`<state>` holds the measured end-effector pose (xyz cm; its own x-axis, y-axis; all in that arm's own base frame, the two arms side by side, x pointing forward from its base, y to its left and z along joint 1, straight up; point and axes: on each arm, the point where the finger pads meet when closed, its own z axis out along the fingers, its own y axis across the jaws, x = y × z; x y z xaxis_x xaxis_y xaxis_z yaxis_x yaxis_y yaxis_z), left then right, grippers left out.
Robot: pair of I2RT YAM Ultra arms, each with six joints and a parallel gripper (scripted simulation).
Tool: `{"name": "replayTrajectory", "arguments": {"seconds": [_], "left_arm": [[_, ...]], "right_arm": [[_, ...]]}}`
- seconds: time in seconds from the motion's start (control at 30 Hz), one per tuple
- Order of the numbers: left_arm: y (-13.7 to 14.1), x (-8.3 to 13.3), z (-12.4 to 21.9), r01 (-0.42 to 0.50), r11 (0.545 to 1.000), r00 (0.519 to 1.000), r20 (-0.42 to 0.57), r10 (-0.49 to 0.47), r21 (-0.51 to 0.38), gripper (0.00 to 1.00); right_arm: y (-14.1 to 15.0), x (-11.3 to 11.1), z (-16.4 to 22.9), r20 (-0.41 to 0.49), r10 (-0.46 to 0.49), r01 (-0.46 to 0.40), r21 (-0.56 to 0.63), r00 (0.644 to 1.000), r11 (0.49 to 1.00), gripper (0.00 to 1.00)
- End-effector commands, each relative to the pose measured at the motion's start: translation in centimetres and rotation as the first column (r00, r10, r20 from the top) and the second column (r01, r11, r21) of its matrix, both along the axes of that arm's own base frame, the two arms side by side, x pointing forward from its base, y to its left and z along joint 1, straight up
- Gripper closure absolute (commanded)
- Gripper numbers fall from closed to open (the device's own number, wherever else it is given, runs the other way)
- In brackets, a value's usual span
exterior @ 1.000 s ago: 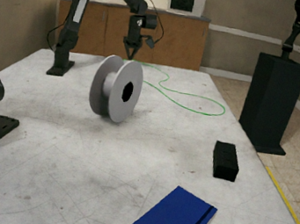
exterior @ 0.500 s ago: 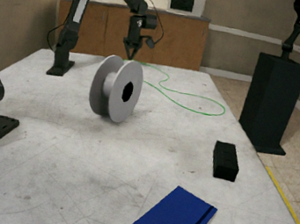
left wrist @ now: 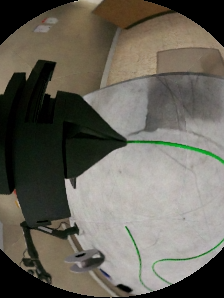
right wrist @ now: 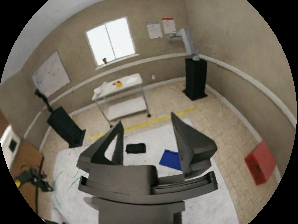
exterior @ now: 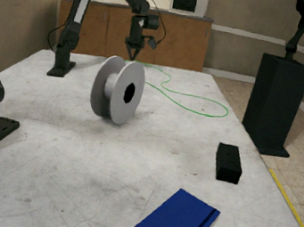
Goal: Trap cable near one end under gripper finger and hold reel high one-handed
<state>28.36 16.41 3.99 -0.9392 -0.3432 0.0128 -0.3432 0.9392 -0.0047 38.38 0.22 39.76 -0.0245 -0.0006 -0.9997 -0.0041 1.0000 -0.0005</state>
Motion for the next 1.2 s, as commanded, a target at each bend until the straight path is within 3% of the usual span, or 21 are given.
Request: {"name": "replayTrajectory", "arguments": {"seconds": [0.0, 0.3, 0.8, 1.17], "left_arm": [[0.6, 0.7, 2.2, -0.028, 1.000, 0.998, 0.059, 0.027, 0.011, 1.00], [0.3, 0.4, 3.2, -0.069, 0.997, 0.995, 0.074, 0.071, -0.031, 1.00], [-0.3, 0.2, 7.9, -0.218, 0.960, 0.955, 0.164, 0.247, -0.174, 1.00], [-0.5, 0.2, 12.6, -0.356, 0.868, 0.865, 0.231, 0.446, -0.346, 1.00]], "right_arm": [[-0.7, -1.1, 3.4, 0.084, -0.023, 0.023, 0.003, 0.996, 1.000, 0.25], [-0.7, -1.1, 3.4, 0.084, -0.023, 0.023, 0.003, 0.996, 1.000, 0.25], [-0.7, -1.1, 3.4, 0.084, -0.023, 0.023, 0.003, 0.996, 1.000, 0.25], [-0.7, -1.1, 3.4, 0.084, -0.023, 0.023, 0.003, 0.996, 1.000, 0.25]]}}
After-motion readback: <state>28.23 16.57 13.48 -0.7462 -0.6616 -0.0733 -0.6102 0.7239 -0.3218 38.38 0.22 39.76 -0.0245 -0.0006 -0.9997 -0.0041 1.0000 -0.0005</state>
